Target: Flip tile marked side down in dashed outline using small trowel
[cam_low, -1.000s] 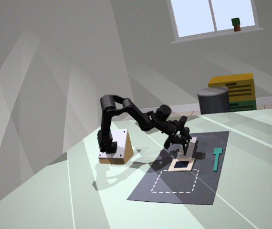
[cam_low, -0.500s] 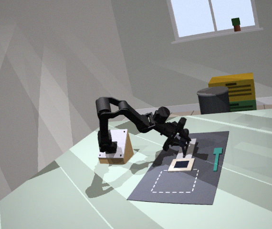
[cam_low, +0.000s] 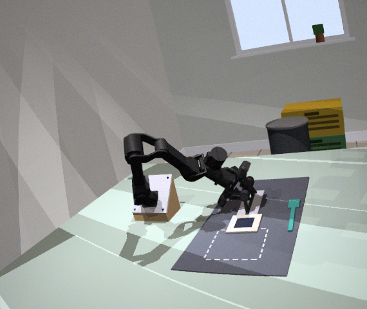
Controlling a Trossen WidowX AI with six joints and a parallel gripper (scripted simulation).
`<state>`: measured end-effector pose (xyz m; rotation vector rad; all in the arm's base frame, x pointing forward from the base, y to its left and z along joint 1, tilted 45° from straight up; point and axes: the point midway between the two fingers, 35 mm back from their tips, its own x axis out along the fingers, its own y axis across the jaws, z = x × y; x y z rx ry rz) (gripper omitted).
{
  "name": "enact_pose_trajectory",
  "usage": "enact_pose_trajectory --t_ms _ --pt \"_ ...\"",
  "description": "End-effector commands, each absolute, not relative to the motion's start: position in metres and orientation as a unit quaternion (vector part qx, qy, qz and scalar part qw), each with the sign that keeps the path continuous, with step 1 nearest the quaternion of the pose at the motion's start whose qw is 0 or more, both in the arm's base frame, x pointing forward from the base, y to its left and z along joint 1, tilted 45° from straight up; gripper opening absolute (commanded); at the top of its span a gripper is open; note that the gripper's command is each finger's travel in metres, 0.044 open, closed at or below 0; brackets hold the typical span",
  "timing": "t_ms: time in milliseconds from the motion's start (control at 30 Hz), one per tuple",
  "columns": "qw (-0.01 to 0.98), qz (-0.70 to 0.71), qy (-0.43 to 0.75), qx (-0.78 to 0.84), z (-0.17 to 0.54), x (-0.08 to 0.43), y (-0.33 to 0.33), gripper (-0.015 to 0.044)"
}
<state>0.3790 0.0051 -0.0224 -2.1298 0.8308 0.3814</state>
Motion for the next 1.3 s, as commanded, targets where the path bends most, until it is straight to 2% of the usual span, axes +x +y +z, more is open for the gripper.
enact_pose_trajectory --t_ms 0,667,1267 --pt "0.385 0.143 0.33 -0.85 -0.019 0.38 0.009 0.0" --pt "0.359 0.135 0.333 -0.861 0.022 0.381 0.023 0.0" --pt "0.359 0.135 0.334 -0.861 0.064 0.382 0.004 0.0"
